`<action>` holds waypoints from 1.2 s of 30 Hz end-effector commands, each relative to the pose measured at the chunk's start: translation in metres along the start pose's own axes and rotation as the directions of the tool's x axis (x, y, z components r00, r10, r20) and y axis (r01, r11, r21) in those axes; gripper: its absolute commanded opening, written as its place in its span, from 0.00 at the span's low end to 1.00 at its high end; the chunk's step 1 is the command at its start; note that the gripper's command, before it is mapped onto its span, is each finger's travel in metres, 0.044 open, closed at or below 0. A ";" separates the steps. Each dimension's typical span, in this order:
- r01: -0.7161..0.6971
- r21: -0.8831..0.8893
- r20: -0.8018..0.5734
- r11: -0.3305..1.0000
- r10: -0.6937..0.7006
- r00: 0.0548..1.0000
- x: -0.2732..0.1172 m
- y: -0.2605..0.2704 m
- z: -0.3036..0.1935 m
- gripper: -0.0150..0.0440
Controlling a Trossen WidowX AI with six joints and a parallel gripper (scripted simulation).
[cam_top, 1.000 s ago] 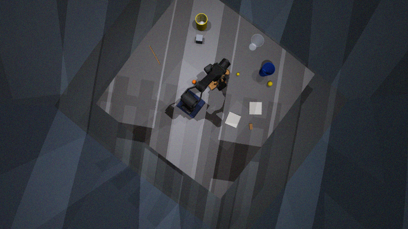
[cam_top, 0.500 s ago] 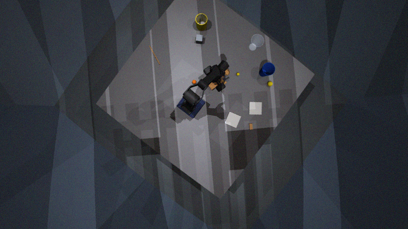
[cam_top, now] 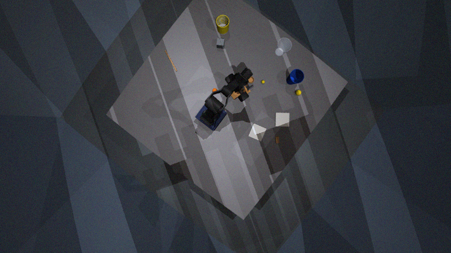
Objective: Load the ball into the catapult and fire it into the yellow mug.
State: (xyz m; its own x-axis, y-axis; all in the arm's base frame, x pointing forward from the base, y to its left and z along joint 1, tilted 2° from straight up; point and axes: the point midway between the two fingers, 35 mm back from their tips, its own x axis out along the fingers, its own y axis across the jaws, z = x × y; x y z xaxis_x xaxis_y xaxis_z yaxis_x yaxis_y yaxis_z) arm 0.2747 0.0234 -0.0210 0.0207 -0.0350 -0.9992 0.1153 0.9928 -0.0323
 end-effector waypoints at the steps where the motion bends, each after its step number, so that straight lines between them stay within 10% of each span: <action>1: -0.003 -0.001 -0.013 1.000 0.003 1.000 0.010 0.000 -0.003 1.00; 14: -0.003 -0.001 -0.013 1.000 0.003 1.000 0.022 0.000 -0.004 1.00; 25: 0.001 0.002 -0.004 1.000 -0.001 1.000 0.018 0.000 -0.002 0.51; 36: 0.000 0.002 -0.005 1.000 0.000 1.000 -0.029 0.000 -0.001 0.25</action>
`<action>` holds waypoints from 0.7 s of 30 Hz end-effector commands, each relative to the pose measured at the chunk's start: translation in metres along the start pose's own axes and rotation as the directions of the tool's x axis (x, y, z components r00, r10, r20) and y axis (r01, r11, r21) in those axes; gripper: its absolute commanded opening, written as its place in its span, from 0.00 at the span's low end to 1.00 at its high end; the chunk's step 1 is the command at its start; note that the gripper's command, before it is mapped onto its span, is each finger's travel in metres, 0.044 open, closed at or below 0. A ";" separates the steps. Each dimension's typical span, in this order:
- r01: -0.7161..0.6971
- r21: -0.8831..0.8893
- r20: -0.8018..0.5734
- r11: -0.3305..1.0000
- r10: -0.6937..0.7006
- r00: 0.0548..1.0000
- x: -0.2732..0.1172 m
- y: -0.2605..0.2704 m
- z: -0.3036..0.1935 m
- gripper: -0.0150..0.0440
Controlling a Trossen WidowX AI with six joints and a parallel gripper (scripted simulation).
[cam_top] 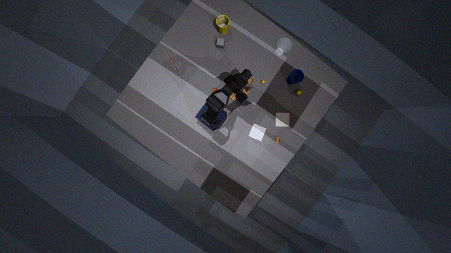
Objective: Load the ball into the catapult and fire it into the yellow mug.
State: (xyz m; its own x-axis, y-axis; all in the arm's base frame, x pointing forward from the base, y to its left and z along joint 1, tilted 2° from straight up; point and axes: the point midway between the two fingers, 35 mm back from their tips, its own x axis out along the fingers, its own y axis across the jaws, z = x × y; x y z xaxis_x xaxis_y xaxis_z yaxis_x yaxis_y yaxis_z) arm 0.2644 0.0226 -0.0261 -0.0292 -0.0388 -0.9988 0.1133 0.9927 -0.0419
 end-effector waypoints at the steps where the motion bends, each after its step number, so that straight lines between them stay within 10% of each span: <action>1: -0.010 0.003 0.044 1.000 0.010 0.999 -0.037 0.001 0.007 0.25; 21: -0.042 0.504 0.039 0.863 0.026 0.999 -0.041 0.133 0.012 0.25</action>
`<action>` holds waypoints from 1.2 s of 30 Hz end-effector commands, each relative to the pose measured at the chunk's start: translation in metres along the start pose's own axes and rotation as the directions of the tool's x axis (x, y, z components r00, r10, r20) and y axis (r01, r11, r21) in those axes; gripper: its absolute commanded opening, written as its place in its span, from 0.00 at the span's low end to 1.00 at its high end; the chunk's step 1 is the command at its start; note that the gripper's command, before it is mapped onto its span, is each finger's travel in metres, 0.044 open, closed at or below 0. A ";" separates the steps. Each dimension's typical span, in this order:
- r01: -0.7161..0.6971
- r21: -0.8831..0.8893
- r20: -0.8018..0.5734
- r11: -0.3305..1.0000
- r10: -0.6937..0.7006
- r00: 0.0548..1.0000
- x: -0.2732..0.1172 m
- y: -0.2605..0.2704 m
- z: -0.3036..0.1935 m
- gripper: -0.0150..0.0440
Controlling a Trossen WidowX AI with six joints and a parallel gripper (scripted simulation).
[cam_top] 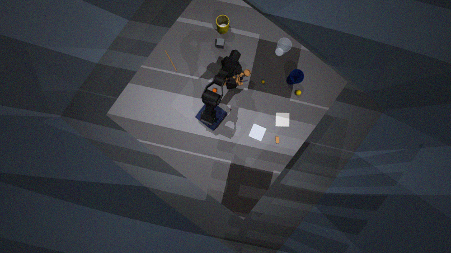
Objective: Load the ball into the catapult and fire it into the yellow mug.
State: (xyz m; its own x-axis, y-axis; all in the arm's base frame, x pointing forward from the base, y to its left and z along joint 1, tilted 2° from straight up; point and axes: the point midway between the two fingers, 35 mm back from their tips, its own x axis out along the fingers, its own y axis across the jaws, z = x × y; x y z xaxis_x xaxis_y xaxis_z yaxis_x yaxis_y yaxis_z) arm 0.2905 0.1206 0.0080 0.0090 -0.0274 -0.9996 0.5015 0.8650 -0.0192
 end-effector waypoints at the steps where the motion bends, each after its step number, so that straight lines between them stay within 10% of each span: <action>1: -0.010 0.151 -0.002 0.988 0.011 1.000 -0.001 0.039 -0.021 0.25; 36: -0.010 0.333 -0.007 0.943 0.013 1.000 0.028 0.091 -0.055 0.25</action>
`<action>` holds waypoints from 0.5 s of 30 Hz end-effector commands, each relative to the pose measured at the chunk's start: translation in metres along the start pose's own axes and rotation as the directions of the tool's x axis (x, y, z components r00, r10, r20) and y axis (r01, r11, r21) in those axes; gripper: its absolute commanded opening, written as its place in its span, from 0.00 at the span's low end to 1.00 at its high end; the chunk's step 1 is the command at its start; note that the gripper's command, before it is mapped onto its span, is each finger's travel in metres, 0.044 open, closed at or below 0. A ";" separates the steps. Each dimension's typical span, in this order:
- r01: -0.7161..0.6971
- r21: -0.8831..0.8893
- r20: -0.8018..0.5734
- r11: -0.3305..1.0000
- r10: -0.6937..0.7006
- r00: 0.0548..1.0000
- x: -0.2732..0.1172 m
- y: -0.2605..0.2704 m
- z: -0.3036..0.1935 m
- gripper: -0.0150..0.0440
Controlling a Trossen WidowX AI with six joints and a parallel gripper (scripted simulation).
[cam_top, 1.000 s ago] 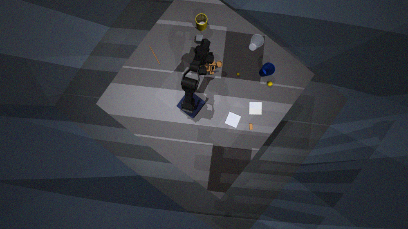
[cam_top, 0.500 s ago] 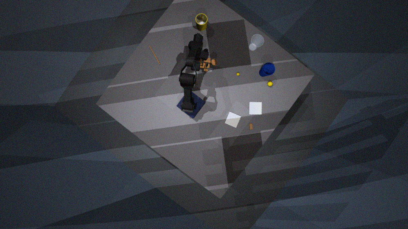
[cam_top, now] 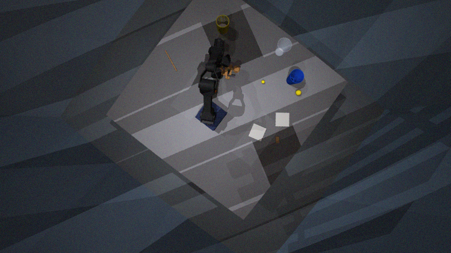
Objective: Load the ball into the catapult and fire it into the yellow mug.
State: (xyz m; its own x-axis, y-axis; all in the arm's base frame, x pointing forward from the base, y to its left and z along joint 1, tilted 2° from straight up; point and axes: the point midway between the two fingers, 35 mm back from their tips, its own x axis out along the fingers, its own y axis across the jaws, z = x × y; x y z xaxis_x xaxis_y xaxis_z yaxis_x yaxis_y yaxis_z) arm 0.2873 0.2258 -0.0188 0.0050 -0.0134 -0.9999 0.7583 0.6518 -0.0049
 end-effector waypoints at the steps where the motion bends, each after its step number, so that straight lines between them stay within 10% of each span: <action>1: -0.004 0.004 0.002 1.000 0.004 1.000 0.006 0.001 0.000 0.25; 15: -0.001 0.001 0.000 1.000 0.001 1.000 0.021 0.000 0.000 0.25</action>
State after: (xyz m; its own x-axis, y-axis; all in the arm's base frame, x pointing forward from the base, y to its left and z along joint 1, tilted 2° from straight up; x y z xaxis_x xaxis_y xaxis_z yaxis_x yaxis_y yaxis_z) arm 0.2874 0.2258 -0.0404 0.0050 -0.0140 -0.9999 0.7588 0.6513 -0.0053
